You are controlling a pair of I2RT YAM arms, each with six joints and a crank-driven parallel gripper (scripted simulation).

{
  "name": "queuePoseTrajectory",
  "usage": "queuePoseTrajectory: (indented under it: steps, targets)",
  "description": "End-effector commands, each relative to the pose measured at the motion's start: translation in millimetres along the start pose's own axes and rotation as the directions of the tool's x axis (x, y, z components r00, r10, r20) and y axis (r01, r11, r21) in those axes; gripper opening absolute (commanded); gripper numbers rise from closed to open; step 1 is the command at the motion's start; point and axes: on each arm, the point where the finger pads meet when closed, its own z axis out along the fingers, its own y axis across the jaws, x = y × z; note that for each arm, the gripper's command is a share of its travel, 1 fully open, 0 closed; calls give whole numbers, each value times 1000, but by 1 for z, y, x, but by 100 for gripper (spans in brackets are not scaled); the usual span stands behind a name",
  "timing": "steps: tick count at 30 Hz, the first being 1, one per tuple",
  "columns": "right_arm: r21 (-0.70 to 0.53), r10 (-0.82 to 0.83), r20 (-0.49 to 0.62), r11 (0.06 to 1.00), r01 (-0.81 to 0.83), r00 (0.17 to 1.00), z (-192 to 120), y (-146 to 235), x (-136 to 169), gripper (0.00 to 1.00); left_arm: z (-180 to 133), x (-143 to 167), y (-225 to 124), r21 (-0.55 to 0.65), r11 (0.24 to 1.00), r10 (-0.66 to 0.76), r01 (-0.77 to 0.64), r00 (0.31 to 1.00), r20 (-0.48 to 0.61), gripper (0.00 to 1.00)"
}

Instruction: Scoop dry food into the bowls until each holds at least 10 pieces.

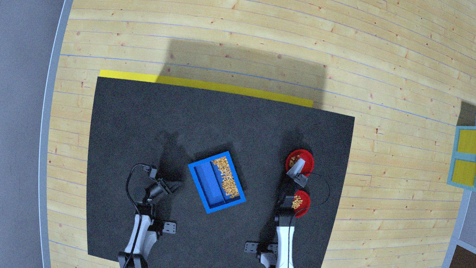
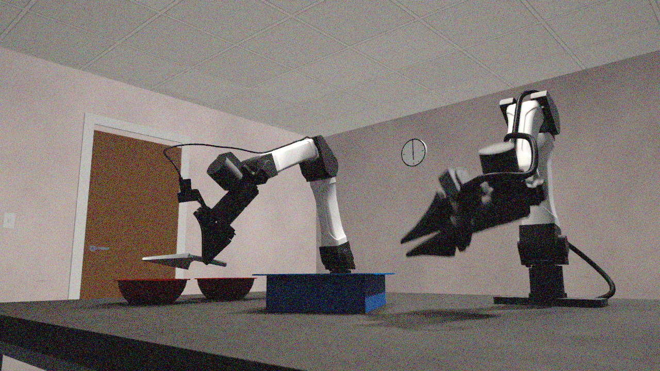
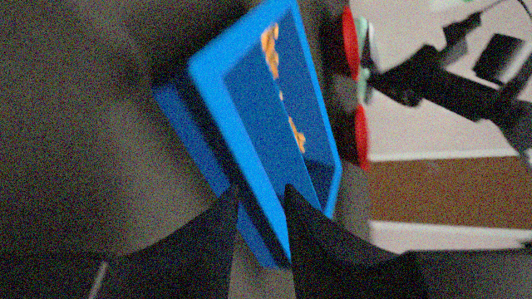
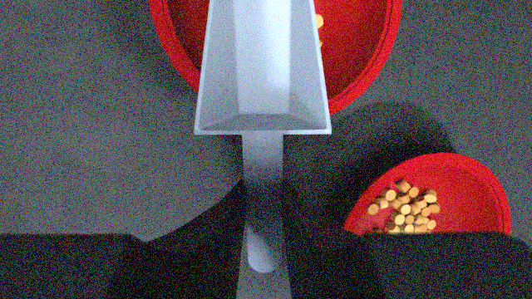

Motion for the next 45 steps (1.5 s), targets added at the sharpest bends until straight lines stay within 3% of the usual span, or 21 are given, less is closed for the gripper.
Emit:
queuePoseTrajectory:
  steps: [1, 8, 22, 25, 39, 42, 45]
  targets:
    - [-14, 32, 80, 999, -31, 996, -19, -3, -26, 0, 8, -37, -8, -85, 980, 185, -178, 979, 84, 27]
    - [-15, 33, 81, 999, -32, 996, -19, -3, -26, 0, 7, -71, -16, -164, 944, 312, -288, 938, 149, 27]
    - [-15, 33, 81, 999, -32, 996, -19, -3, -26, 0, -33, -163, -76, -417, 751, 645, -512, 703, 298, 27]
    - [-15, 33, 82, 999, -32, 996, -19, -3, -26, 0, -33, -166, -74, -433, 742, 652, -511, 699, 293, 27]
    - [-15, 33, 82, 999, -32, 996, -19, -3, -26, 0, -107, -222, -145, -680, 513, 847, -524, 436, 304, 27]
    - [-15, 34, 82, 999, -32, 996, -19, -2, -26, 0, -107, -225, -142, -691, 503, 851, -518, 437, 292, 27]
    - [-15, 34, 82, 999, -32, 996, -19, -2, -26, 0, -128, -229, -161, -733, 459, 878, -502, 381, 289, 27]
